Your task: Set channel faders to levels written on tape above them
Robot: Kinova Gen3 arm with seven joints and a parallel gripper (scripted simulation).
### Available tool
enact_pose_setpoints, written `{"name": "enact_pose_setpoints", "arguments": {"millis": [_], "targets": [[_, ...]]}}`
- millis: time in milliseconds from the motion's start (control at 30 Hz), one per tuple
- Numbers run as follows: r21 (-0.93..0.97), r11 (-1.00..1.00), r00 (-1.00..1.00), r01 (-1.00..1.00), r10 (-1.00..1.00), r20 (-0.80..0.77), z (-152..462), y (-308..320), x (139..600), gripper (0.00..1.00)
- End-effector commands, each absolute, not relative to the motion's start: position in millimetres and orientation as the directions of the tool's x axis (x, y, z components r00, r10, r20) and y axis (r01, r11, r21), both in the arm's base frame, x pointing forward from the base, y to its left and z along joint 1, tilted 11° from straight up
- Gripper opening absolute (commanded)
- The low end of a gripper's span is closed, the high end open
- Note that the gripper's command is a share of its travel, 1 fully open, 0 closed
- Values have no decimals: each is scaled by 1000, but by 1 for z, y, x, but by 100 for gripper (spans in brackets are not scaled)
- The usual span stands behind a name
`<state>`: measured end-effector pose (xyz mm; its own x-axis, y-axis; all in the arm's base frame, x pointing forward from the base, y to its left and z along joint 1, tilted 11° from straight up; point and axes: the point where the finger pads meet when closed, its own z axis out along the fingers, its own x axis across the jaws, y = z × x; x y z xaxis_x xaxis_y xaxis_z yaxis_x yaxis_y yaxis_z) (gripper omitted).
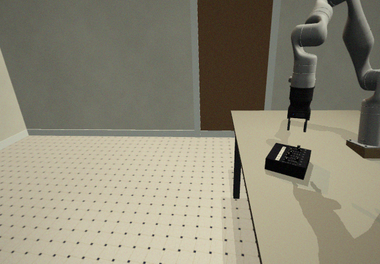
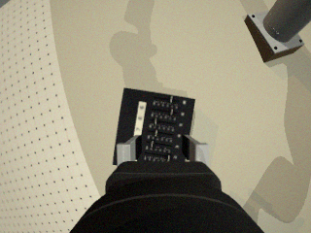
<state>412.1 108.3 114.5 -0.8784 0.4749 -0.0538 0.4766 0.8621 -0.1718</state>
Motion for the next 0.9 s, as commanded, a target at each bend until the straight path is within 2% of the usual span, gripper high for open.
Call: {"name": "enact_pose_setpoints", "arguments": {"millis": [0,300,367,633,867], "targets": [[-172,835,-851,523,521,-61,110,112,409,100],[-152,632,-648,760,755,-101,94,121,399,100],[-152,632,-648,760,755,-101,94,121,399,100],[-117,359,-374,926,917,-142,79,131,393,100],[-72,87,-99,994,980,-170,67,139,391,100]]}}
